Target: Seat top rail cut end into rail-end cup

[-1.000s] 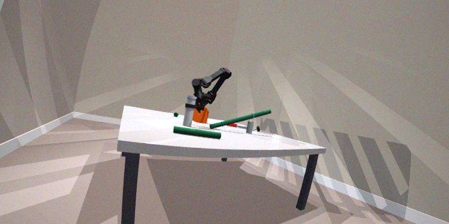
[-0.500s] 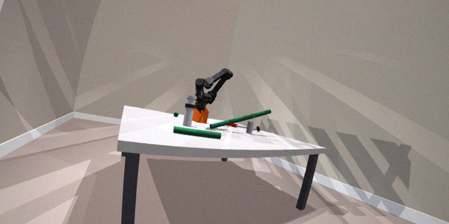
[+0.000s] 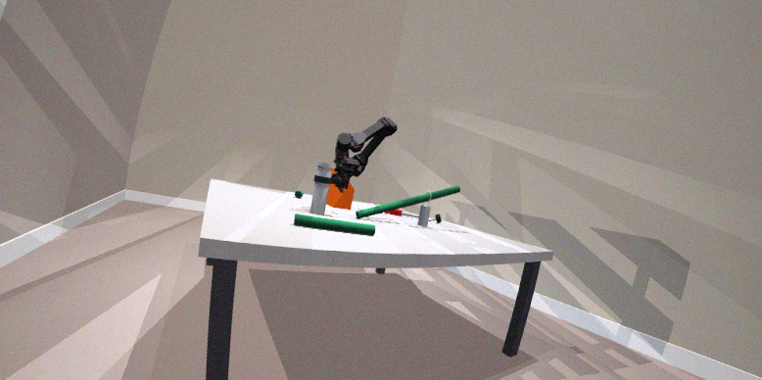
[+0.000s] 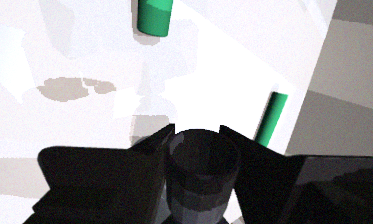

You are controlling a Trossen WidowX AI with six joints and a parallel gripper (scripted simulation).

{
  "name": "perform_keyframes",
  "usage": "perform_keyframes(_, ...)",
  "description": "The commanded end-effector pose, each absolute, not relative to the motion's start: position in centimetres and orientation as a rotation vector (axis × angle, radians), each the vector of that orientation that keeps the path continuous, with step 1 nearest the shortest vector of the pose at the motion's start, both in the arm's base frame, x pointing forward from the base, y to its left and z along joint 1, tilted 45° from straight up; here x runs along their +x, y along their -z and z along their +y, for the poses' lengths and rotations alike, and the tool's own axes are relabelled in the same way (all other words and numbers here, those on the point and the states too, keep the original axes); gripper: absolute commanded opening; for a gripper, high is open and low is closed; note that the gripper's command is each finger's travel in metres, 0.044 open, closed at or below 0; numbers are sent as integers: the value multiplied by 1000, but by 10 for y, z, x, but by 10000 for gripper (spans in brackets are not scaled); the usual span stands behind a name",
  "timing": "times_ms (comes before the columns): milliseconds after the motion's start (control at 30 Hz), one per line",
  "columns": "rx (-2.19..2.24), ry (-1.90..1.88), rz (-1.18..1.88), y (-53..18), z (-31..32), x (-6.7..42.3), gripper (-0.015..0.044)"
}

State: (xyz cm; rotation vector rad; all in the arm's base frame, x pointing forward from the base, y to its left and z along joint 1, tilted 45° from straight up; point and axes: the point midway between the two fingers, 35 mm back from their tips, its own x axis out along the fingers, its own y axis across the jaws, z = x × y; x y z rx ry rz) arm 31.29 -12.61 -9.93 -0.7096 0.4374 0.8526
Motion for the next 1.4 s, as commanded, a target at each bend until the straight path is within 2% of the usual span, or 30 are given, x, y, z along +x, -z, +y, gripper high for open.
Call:
perform_keyframes(0,-690,-841,466,100,-125,316,0)
perform_keyframes(967,-676,-828,487,99,-127,318,0)
perform_keyframes(1367,-676,-828,488,96,-127,319,315)
